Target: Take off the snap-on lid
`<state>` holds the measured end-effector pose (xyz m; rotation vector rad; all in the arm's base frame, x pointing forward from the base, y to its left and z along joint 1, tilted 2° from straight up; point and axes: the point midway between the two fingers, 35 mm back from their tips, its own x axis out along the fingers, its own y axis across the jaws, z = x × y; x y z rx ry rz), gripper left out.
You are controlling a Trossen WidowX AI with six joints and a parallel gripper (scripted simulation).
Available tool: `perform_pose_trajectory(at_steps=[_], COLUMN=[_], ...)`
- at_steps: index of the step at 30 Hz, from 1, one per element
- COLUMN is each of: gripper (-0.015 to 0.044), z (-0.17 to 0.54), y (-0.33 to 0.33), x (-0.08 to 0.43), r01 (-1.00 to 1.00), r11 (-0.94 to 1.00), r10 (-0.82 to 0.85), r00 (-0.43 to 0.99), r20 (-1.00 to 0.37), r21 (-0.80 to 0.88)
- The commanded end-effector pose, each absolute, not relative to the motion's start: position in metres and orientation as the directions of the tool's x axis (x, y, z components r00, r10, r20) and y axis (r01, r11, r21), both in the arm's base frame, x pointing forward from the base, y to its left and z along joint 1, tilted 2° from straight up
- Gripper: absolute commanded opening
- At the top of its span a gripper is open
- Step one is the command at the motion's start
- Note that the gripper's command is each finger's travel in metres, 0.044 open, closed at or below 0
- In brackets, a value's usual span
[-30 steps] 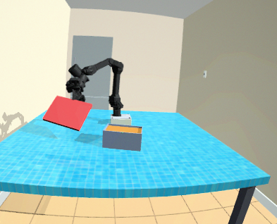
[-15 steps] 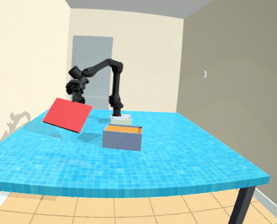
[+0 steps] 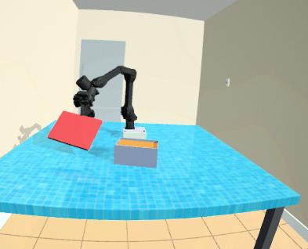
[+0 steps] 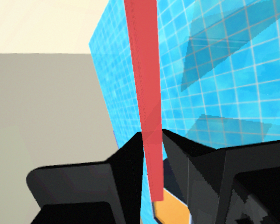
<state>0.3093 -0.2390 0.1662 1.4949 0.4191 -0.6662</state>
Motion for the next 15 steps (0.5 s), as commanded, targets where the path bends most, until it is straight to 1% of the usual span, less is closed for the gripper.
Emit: perform_pose_trajectory(at_steps=[1,15], gripper=[0.0000,0.0000], z=[0.165,0.154], y=[-0.239,-0.240], x=[0.311,0.311], r01=[0.631,0.631], r11=[-0.039,-0.039], r10=[-0.143,-0.143], r00=[0.764,0.764], r20=[-0.630,-0.630], r21=[0.775,0.774])
